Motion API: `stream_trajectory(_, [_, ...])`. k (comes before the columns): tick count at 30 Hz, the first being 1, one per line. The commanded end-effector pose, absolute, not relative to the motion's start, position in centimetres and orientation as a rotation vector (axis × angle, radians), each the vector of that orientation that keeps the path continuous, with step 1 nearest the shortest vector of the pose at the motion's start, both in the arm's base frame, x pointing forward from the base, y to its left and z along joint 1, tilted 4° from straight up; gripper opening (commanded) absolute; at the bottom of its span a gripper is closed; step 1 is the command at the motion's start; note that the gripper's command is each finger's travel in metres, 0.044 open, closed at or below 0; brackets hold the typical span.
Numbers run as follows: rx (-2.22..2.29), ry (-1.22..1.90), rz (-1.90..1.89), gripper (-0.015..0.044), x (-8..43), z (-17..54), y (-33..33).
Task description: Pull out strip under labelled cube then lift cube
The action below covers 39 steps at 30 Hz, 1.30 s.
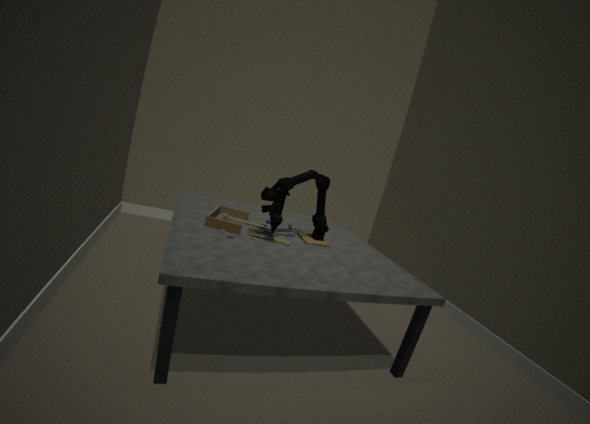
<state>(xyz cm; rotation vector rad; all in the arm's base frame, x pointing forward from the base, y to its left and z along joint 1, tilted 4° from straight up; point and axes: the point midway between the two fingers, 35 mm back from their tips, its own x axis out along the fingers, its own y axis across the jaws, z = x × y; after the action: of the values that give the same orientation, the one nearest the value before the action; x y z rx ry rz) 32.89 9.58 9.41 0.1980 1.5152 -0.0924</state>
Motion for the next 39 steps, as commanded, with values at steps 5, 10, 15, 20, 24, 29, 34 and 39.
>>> stream_trajectory(5, [0.198,1.511,-0.087,0.044,35.8,10.0,8.7])
stream_trajectory(10, [0.197,1.509,-0.087,0.044,37.7,10.3,8.1])
stream_trajectory(15, [0.197,1.508,-0.088,0.044,39.6,10.7,7.5])
stream_trajectory(20, [0.196,1.506,-0.088,0.044,41.5,11.1,6.9])
stream_trajectory(24, [0.196,1.505,-0.088,0.044,42.8,11.5,6.6])
stream_trajectory(29, [0.196,1.505,-0.088,0.0335,43.1,11.1,6.5])
stream_trajectory(34, [0.196,1.505,-0.088,0.025,43.2,10.3,6.6])
stream_trajectory(39, [0.196,1.505,-0.088,0.025,43.3,9.5,6.6])
